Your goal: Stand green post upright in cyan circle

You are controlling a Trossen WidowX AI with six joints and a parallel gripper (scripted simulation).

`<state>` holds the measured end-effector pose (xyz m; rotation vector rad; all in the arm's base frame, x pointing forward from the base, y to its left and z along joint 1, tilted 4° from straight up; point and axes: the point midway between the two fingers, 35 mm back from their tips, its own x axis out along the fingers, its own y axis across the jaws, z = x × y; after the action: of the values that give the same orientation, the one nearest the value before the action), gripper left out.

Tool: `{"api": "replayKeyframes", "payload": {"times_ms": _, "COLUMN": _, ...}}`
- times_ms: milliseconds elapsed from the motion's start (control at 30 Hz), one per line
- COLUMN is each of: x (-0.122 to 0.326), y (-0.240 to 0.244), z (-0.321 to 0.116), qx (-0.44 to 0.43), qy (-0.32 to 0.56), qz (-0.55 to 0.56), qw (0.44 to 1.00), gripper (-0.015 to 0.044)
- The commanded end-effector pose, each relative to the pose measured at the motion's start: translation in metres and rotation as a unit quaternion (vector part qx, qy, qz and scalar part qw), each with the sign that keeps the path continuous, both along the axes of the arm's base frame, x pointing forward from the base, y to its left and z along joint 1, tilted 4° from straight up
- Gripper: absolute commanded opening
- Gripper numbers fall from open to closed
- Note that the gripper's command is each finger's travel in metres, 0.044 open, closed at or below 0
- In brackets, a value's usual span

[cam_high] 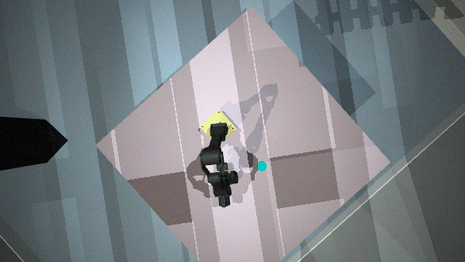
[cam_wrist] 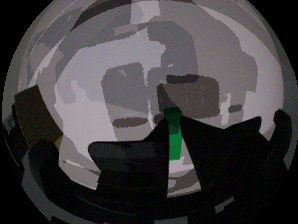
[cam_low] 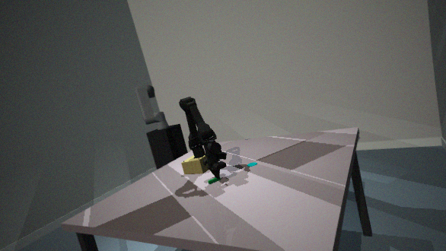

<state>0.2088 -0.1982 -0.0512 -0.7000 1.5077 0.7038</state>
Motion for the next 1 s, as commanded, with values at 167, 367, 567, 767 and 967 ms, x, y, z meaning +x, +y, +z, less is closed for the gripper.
{"api": "replayKeyframes", "payload": {"times_ms": 167, "x": 0.003, "y": 0.002, "z": 0.004, "qx": -0.004, "qy": -0.009, "qz": 0.010, "qw": 1.000, "gripper": 0.0023}}
{"api": "replayKeyframes", "payload": {"times_ms": 367, "x": 0.007, "y": 0.001, "z": 0.013, "qx": -0.006, "qy": -0.015, "qz": 0.014, "qw": 1.000, "gripper": 0.0023}}
{"api": "replayKeyframes", "payload": {"times_ms": 567, "x": 0.009, "y": 0.001, "z": 0.023, "qx": -0.006, "qy": -0.014, "qz": 0.013, "qw": 1.000, "gripper": 0.0023}}
{"api": "replayKeyframes", "payload": {"times_ms": 767, "x": 0.010, "y": 0.000, "z": 0.032, "qx": -0.006, "qy": -0.014, "qz": 0.013, "qw": 1.000, "gripper": 0.0023}}
{"api": "replayKeyframes", "payload": {"times_ms": 967, "x": 0.011, "y": -0.001, "z": 0.041, "qx": -0.005, "qy": -0.013, "qz": 0.012, "qw": 1.000, "gripper": 0.0023}}
